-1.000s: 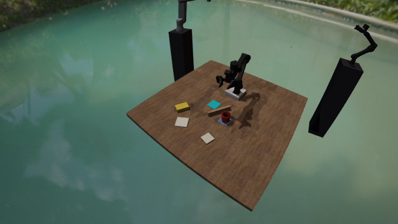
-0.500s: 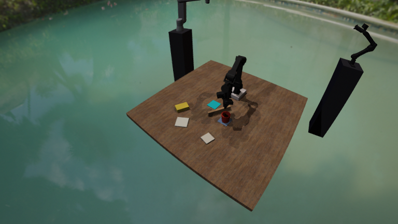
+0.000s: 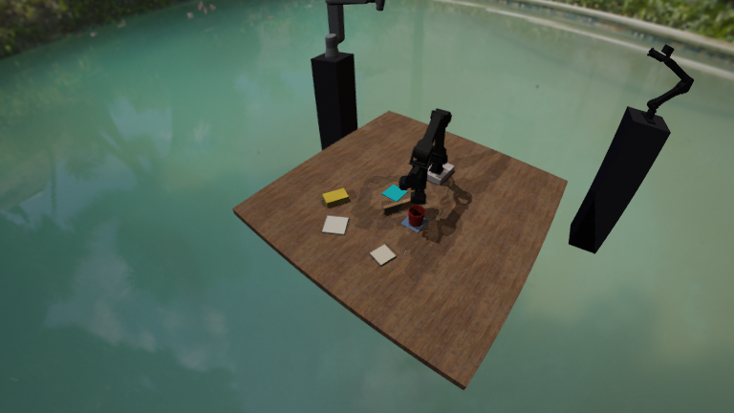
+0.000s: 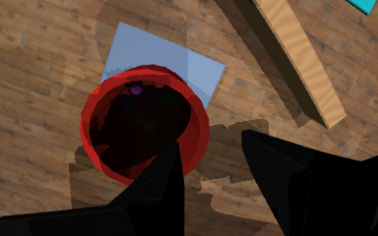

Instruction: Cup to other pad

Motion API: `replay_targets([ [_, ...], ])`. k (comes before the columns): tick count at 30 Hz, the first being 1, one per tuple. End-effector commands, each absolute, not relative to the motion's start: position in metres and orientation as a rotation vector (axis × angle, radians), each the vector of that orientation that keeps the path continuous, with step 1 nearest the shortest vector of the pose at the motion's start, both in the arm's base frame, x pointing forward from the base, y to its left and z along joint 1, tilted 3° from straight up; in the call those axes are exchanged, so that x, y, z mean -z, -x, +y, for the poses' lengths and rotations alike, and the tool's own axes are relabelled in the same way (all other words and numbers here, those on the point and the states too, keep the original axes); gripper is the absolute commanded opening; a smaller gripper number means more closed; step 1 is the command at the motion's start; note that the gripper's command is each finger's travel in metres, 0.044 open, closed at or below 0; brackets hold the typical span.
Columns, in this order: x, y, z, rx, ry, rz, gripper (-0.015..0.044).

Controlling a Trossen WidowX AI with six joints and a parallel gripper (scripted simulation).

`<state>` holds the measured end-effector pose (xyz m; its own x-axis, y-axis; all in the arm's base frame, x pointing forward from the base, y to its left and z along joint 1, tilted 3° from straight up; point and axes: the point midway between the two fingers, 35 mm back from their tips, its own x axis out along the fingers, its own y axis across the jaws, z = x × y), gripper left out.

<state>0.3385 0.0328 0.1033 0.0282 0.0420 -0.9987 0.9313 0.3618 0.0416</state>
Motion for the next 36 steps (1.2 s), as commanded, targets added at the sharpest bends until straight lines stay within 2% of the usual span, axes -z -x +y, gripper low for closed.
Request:
replay_targets([
  [1, -0.096, -0.339, 0.034, 0.894, -0.976, 1.369, 0.0148],
  [36, -0.040, -0.341, 0.037, 0.894, -0.976, 1.369, 0.0148],
])
